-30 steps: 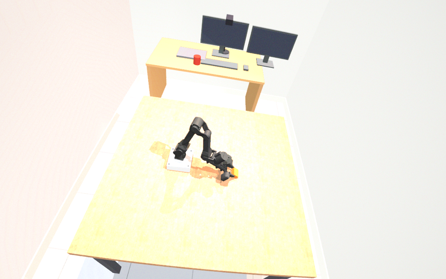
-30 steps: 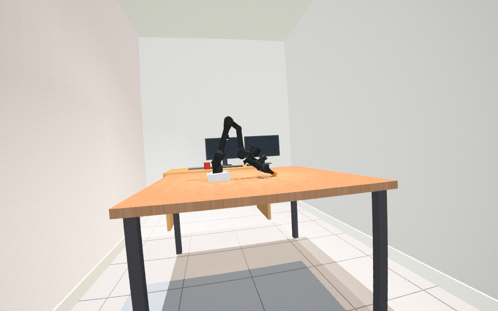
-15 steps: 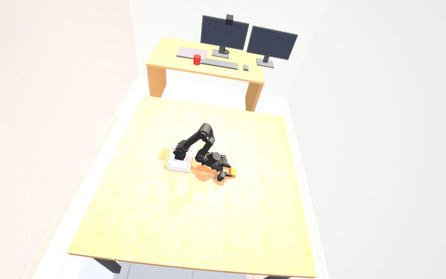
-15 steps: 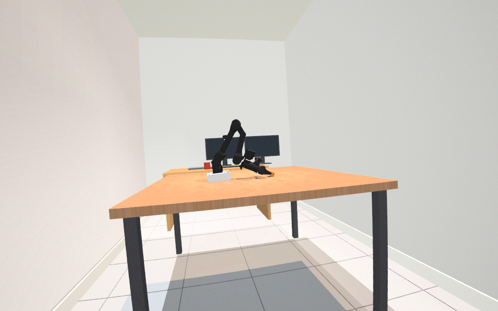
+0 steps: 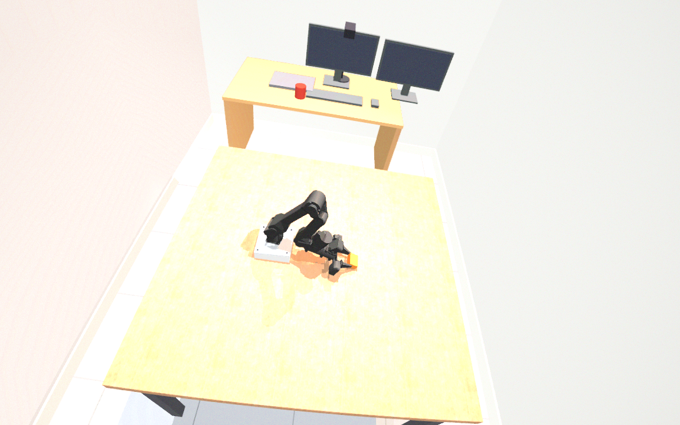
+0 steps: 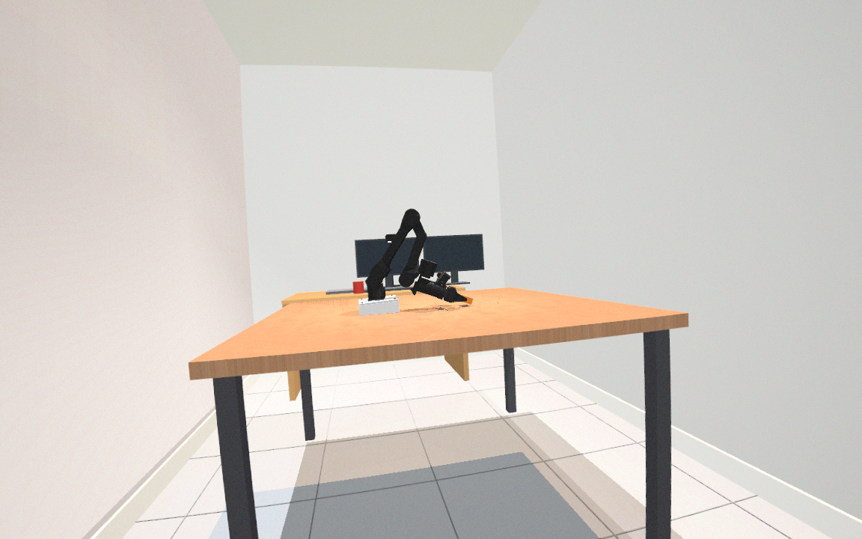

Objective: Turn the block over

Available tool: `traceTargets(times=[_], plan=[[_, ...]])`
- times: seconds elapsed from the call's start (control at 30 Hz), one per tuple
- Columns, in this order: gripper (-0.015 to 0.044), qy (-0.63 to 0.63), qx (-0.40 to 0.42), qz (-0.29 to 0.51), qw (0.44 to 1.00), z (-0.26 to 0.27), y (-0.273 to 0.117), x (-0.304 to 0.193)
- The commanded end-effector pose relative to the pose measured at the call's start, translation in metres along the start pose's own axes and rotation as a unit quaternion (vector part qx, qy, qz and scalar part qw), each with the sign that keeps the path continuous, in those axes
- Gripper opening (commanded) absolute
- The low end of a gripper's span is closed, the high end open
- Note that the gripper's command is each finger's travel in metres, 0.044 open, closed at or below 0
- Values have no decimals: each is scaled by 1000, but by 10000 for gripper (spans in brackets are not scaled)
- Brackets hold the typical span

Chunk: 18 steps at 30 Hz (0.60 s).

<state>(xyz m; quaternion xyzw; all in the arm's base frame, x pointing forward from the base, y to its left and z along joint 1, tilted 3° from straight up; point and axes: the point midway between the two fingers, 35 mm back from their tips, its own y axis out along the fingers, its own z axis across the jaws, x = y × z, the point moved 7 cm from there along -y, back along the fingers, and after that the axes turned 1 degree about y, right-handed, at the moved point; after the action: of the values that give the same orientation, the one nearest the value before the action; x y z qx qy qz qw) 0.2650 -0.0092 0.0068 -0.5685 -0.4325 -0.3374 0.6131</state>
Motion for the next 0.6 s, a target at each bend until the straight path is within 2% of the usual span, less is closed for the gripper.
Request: traceTargets(times=[0.0, 0.17, 0.57], plan=[[0, 1, 3, -3, 1000, 0, 0, 1], [0, 1, 3, -3, 1000, 0, 0, 1], [315, 1, 3, -3, 1000, 0, 0, 1]])
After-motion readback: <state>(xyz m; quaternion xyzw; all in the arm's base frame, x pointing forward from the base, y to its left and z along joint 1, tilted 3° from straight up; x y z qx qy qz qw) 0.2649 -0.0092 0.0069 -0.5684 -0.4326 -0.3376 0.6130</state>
